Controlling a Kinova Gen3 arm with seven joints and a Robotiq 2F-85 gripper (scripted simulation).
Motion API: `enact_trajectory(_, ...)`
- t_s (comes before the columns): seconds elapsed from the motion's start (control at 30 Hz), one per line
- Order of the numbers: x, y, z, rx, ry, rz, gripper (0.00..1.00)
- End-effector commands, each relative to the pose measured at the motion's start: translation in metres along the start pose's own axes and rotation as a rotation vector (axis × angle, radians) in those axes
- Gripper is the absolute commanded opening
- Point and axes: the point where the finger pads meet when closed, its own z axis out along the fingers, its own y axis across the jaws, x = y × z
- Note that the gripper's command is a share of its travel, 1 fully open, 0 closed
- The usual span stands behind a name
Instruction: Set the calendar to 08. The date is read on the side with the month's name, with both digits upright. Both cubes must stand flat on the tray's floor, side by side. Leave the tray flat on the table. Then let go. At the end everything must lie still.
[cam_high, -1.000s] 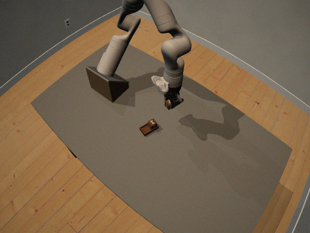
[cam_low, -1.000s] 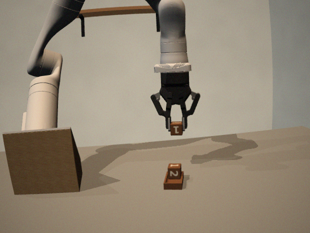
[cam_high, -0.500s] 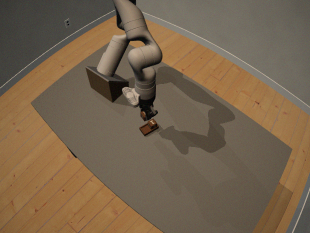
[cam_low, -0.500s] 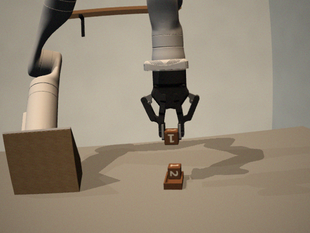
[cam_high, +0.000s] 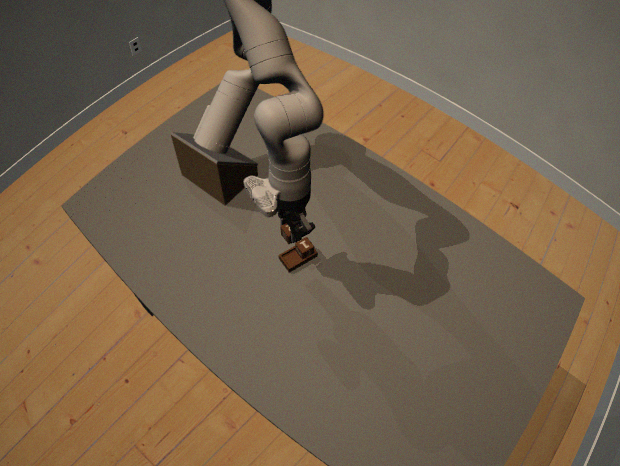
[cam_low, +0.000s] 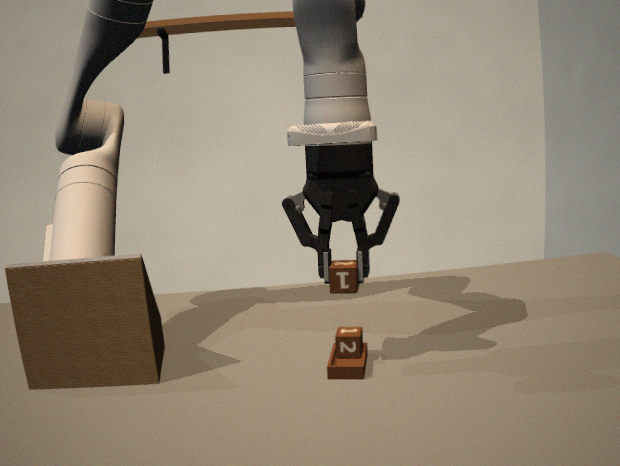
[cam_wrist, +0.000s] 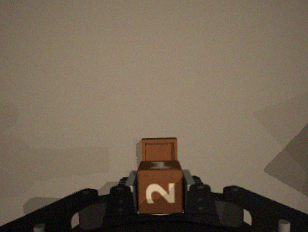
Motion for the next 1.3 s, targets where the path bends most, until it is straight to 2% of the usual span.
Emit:
enact_trajectory(0.0, 0.0, 0.0, 0.005, -0.002, -0.001, -0.001, 0.28)
enact_trajectory(0.33, 0.0, 0.0, 0.034, -0.002, -0.001, -0.001, 0.28)
enact_trajectory(0.4, 0.0, 0.0, 0.034, -0.002, -0.001, -0.001, 0.28)
enact_trajectory(0.7, 0.0, 0.0, 0.057, -0.002, -0.001, -0.001, 0.28)
enact_trajectory(1.27, 0.0, 0.0, 0.06, -0.002, -0.001, -0.001, 0.28)
